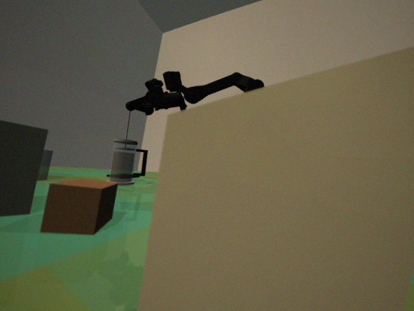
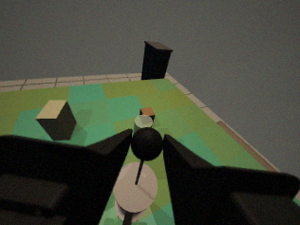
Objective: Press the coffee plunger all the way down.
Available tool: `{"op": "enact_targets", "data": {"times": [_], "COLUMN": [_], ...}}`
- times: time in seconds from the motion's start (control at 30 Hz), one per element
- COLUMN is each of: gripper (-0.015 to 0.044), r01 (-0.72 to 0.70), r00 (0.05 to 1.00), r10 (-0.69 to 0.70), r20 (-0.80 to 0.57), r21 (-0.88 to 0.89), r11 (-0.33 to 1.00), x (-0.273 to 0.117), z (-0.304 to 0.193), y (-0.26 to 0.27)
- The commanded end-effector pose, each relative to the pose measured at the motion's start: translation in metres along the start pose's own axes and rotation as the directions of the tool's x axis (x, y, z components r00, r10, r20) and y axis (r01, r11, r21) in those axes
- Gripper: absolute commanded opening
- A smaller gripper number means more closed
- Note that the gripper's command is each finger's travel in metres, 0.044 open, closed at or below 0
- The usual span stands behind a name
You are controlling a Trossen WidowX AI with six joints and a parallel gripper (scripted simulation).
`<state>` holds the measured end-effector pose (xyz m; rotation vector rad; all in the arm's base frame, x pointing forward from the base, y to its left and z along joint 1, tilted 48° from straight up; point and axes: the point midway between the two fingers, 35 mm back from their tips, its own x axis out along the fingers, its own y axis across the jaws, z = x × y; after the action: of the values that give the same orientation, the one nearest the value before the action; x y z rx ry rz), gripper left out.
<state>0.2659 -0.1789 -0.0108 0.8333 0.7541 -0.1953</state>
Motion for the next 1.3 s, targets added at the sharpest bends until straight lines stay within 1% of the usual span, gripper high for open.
{"op": "enact_targets", "data": {"times": [0.0, 1.27], "gripper": [0.0126, 0.0126], "r01": [0.005, 0.003], "r00": [0.999, 0.999], "r10": [-0.004, -0.001], "r20": [-0.051, -0.049], "r21": [0.023, 0.026], "r11": [1.0, 1.0], "x": [0.01, 0.05], "z": [-0.025, -0.074], "y": [-0.002, 0.0]}}
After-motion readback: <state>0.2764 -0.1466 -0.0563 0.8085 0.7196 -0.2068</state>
